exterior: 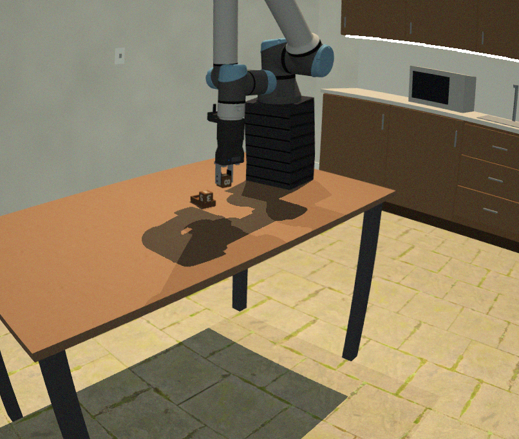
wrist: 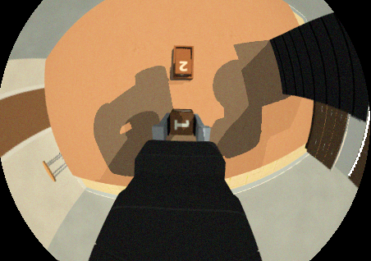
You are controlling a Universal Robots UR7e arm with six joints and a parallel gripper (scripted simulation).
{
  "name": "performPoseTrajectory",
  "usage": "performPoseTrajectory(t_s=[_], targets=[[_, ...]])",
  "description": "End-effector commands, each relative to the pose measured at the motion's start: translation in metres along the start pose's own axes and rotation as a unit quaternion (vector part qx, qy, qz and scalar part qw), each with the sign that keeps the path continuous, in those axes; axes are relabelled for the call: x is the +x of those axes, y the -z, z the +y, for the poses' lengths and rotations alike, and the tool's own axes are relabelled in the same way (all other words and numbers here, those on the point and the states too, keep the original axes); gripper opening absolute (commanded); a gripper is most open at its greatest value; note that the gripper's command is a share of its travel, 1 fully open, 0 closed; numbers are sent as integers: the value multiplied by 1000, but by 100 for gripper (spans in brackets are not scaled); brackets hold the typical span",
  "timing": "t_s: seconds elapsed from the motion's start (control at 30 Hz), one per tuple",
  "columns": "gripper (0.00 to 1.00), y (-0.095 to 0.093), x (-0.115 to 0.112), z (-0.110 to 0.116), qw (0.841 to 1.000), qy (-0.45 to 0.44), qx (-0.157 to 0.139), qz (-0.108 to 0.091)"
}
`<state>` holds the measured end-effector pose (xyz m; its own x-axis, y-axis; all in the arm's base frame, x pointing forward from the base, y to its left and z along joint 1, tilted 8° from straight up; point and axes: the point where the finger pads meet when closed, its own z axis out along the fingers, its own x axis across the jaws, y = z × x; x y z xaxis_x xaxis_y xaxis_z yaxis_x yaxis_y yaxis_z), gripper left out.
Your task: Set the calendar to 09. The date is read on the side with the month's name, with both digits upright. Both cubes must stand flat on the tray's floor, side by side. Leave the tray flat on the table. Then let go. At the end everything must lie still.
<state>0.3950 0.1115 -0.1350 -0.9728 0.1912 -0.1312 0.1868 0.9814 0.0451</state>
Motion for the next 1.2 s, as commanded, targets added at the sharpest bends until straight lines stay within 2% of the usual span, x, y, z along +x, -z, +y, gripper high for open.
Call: performPoseTrajectory(t_s=[0.0,0.17,0.8,0.93,1.17], targets=[[60,10,0,0,1000,0,0,-1],[60,15,0,0,1000,0,0,-1],[60,17,-1,-4,1000,0,0,0],[60,18,-4,-26,1000,0,0,0],[60,23,-5,-90,1000,1,0,1]])
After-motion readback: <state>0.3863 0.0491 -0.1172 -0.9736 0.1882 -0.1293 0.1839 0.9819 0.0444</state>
